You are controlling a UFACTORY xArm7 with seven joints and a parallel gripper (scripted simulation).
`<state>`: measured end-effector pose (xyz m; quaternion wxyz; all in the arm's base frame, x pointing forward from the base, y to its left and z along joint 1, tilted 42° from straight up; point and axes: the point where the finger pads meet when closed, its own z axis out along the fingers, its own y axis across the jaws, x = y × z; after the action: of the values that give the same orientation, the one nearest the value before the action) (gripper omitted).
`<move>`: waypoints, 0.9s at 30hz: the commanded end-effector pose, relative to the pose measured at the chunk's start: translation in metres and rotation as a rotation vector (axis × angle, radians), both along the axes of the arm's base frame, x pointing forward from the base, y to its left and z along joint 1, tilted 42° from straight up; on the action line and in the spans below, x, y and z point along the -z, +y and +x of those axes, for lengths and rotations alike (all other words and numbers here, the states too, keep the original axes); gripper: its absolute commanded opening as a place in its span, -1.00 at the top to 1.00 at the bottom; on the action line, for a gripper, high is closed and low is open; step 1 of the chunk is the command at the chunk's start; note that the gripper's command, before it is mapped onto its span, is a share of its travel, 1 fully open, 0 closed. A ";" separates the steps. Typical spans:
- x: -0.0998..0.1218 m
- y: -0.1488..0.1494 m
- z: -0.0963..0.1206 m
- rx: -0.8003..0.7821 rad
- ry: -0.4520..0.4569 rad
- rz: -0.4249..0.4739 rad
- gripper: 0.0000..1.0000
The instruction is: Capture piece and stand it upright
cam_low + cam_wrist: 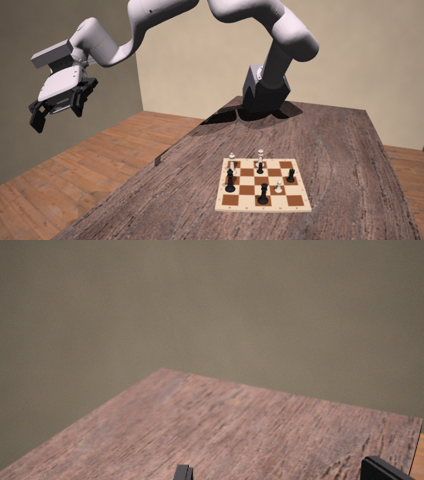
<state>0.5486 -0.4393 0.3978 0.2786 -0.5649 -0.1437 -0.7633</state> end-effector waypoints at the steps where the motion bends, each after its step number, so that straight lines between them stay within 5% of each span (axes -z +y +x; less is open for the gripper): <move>1: -0.002 -0.001 -0.001 0.003 -0.002 -0.004 -1.00; 19: -0.001 -0.001 -0.001 0.002 -0.002 -0.009 -1.00; 22: 0.009 0.008 0.003 -0.012 -0.006 -0.072 -1.00; 25: 0.035 0.031 0.010 -0.058 -0.022 -0.226 -1.00; 27: 0.035 0.031 0.010 -0.058 -0.022 -0.226 -1.00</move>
<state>0.5535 -0.4258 0.3821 0.2598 -0.5731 -0.1877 -0.7542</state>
